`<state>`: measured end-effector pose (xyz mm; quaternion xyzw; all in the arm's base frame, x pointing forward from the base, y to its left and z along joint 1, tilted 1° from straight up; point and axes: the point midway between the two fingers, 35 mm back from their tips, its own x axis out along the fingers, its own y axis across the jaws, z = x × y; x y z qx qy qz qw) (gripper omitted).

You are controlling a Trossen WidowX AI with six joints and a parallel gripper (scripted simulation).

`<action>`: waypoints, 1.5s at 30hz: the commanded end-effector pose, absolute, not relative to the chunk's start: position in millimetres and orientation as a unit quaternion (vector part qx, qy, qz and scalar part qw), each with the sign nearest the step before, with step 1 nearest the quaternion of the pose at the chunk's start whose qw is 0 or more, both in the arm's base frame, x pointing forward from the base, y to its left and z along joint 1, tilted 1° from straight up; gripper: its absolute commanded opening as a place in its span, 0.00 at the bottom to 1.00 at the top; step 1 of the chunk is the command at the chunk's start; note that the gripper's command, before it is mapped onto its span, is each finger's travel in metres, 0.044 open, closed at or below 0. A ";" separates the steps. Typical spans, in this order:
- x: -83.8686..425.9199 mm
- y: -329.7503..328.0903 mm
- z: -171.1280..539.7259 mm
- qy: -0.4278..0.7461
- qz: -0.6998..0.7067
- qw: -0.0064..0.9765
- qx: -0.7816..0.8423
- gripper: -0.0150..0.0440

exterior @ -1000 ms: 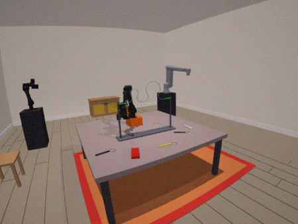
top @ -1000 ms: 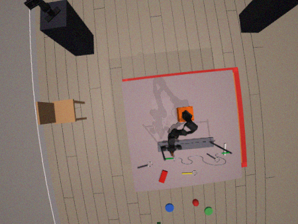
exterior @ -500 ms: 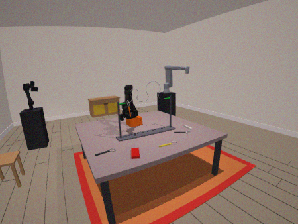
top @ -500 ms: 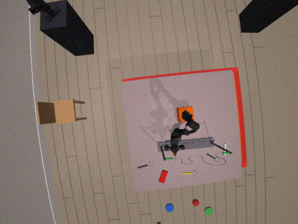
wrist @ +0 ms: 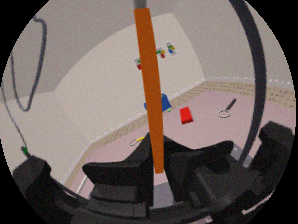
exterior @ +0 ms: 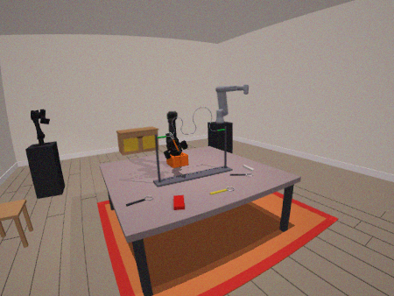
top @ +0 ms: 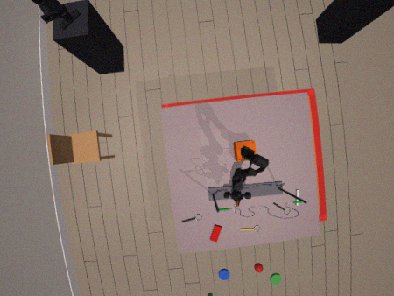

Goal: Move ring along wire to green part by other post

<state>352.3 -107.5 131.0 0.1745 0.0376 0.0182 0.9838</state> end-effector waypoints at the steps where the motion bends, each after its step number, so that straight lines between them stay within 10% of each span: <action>1: 350.5 -99.4 135.7 0.040 0.018 0.978 0.202 0.00; 45: 284.5 -22.2 242.0 0.245 0.174 0.780 0.550 0.00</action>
